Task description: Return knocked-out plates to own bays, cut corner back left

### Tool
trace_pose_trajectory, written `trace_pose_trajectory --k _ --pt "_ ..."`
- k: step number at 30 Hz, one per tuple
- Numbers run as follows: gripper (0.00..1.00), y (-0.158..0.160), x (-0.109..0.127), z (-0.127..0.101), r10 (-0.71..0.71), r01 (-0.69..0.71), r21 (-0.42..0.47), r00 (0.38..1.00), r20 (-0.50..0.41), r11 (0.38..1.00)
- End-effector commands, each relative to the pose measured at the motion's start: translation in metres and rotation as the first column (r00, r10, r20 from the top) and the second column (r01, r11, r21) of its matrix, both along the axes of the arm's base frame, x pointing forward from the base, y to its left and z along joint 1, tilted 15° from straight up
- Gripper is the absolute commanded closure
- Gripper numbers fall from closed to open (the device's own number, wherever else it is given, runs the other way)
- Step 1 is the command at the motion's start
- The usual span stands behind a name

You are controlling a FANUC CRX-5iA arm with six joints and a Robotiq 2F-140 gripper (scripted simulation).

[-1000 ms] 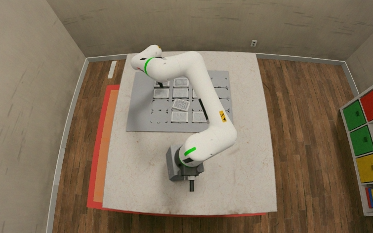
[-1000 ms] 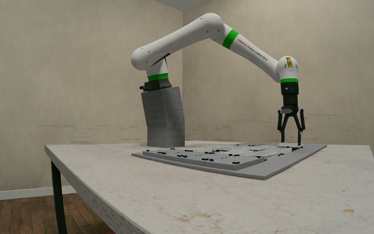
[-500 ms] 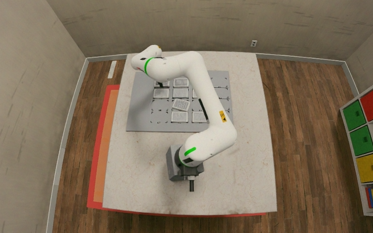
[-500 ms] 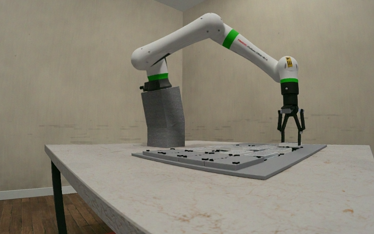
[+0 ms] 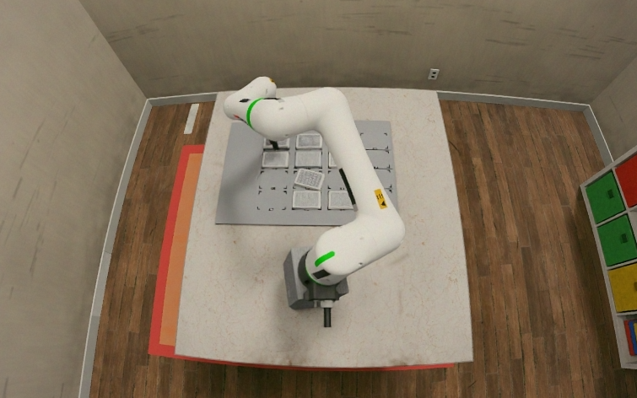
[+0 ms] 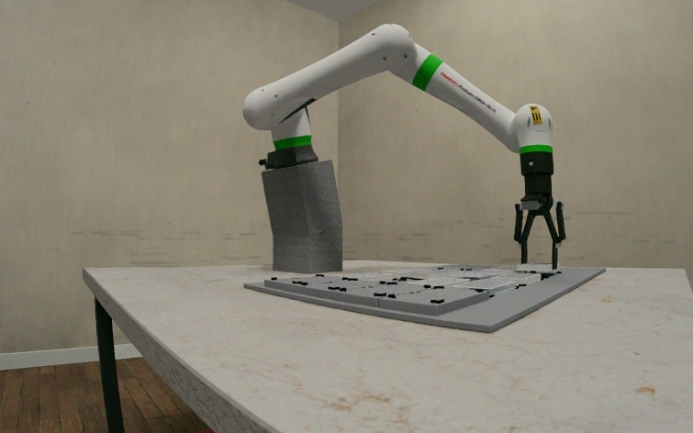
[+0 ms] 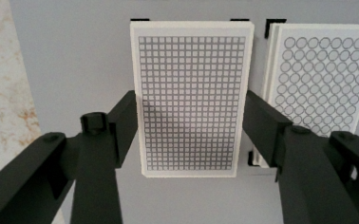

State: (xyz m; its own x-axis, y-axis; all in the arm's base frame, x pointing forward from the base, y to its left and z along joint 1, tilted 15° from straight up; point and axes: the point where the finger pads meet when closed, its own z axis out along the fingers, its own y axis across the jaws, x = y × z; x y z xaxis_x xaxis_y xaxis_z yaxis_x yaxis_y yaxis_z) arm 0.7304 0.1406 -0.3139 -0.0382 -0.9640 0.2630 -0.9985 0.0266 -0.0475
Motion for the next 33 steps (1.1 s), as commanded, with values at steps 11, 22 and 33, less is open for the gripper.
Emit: trace_pose_trajectory --k 11,22,33 --pt "0.90 0.0003 0.0013 -0.0002 0.001 -0.001 0.001 1.000 0.002 1.000" --pt "0.90 -0.0005 0.0014 -0.0031 0.001 -0.001 0.001 1.000 0.002 1.000" --pt "0.90 -0.0015 0.0016 -0.0066 0.001 -0.001 0.001 1.000 0.002 1.000"
